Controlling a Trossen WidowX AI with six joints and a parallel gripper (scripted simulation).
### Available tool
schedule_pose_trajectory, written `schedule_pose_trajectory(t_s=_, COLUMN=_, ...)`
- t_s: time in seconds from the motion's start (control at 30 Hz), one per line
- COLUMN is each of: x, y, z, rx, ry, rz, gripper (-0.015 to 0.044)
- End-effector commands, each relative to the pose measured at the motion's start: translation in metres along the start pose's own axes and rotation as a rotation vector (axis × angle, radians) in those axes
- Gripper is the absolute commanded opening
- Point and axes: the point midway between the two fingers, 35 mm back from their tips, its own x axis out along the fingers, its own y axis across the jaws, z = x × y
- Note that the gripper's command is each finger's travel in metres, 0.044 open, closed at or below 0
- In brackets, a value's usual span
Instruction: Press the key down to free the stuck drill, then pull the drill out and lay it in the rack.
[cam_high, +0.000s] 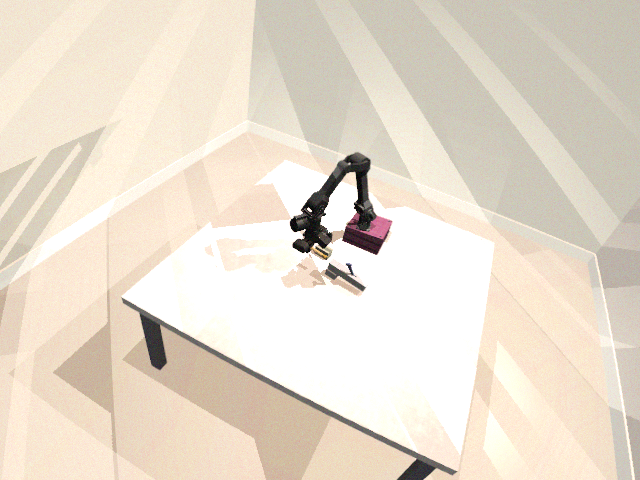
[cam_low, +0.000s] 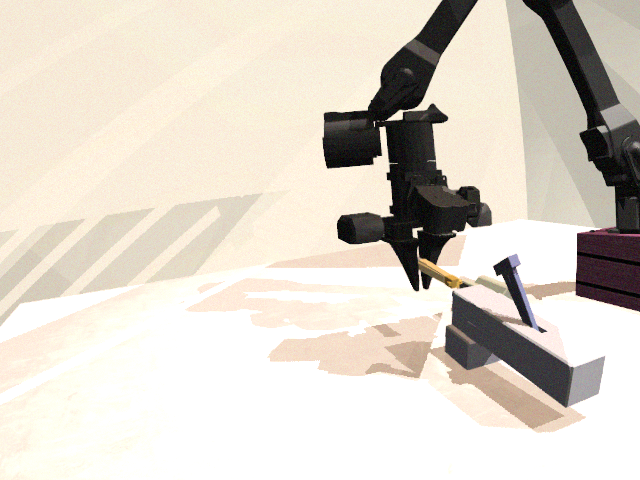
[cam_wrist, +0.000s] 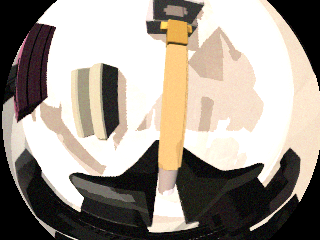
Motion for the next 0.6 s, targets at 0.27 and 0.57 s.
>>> schedule_pose_trajectory(t_s=0.27, x=-0.0068, y=0.0, z=0.0004, rx=0.002, ry=0.001, rz=-0.002, gripper=0.0)
schedule_pose_trajectory(t_s=0.57, x=-0.0114, y=0.0002, z=0.0007, rx=0.002, ry=0.001, rz=-0.002, gripper=0.0)
